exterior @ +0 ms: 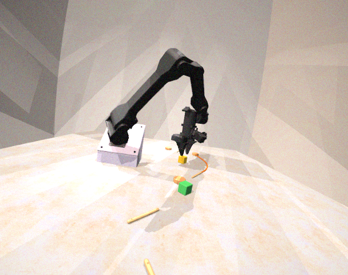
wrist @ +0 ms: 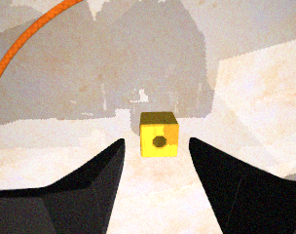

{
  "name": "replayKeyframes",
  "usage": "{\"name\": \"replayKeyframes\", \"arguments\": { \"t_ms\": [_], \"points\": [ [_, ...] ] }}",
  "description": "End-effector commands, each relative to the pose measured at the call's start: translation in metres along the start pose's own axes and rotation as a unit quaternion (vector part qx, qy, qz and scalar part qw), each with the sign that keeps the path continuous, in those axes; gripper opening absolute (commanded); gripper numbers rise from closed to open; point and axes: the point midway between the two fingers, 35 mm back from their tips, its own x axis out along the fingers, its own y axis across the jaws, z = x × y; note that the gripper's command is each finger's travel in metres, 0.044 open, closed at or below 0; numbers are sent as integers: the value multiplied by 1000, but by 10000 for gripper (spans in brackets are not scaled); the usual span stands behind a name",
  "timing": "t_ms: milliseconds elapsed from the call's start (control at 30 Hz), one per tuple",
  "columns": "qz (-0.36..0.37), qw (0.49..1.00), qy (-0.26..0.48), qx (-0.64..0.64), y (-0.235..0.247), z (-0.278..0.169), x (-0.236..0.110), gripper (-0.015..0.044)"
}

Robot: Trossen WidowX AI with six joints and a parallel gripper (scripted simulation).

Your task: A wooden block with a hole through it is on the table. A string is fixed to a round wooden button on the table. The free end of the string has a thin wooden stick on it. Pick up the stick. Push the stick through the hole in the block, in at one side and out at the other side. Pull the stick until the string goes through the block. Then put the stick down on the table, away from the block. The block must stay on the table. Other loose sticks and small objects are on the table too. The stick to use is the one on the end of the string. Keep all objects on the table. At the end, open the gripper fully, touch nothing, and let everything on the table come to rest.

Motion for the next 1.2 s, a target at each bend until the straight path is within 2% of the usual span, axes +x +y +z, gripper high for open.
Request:
{"name": "replayKeyframes", "arguments": {
  "t_ms": [0,467,700,867,900,1167],
  "points": [
    [-4,1000,-2,-5,-2,-1,10,245],
    [-5,1000,-2,-5,-3,-1,20,245],
    [-3,1000,1,-1,-2,-1,19,61],
    [-3,1000,1,-1,-2,-1,19,27],
    [-3,1000,1,-1,-2,-1,19,1],
    [-3,1000,1,-1,-2,-1,16,0]
  ]
}}
